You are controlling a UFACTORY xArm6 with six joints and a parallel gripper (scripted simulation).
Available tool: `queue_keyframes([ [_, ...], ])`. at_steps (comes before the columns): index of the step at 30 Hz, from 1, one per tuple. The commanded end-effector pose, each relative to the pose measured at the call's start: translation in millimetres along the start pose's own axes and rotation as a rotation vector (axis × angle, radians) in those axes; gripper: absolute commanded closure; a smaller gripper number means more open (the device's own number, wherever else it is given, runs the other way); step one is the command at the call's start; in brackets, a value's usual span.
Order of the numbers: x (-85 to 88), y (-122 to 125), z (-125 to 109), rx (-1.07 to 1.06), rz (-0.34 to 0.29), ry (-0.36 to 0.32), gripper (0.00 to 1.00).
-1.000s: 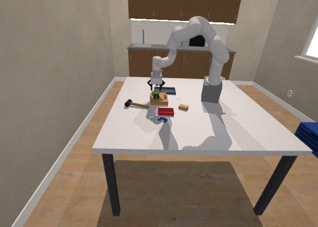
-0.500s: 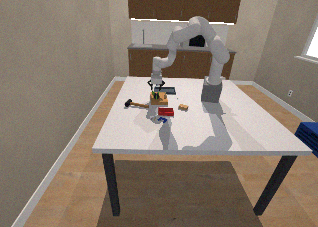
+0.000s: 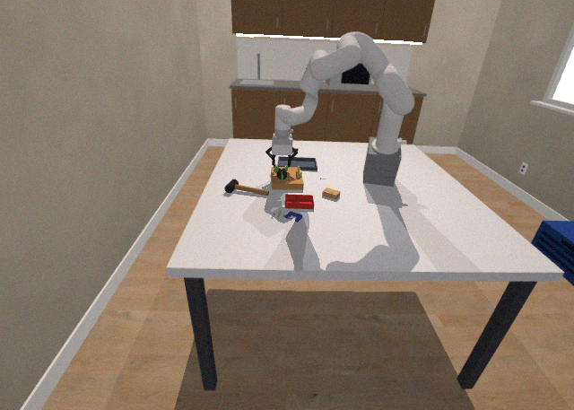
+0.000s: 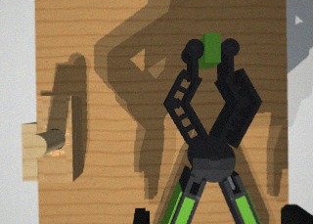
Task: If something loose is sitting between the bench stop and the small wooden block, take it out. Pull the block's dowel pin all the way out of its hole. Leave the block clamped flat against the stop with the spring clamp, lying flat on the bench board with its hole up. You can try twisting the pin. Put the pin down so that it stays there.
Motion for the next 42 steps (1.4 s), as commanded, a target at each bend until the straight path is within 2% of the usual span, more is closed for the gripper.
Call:
queue_keyframes([
  [1, -3.7, 2, 0, 0.001, -0.005, 0.0, 0.23],
  [14, -17.8, 2, 0, 0.001, -0.005, 0.0, 0.23],
  [42, -23.3, 2, 0, 0.001, -0.005, 0.0, 0.23],
])
Point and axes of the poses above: the point where the finger pads meet when closed, its own x axis back along the fingers, its own y axis across the jaws, z = x × y, the point moved 3 cm from there along x, back along the fingers, and after that the axes turned 9 degrees about -x, right-handed, at the moved point
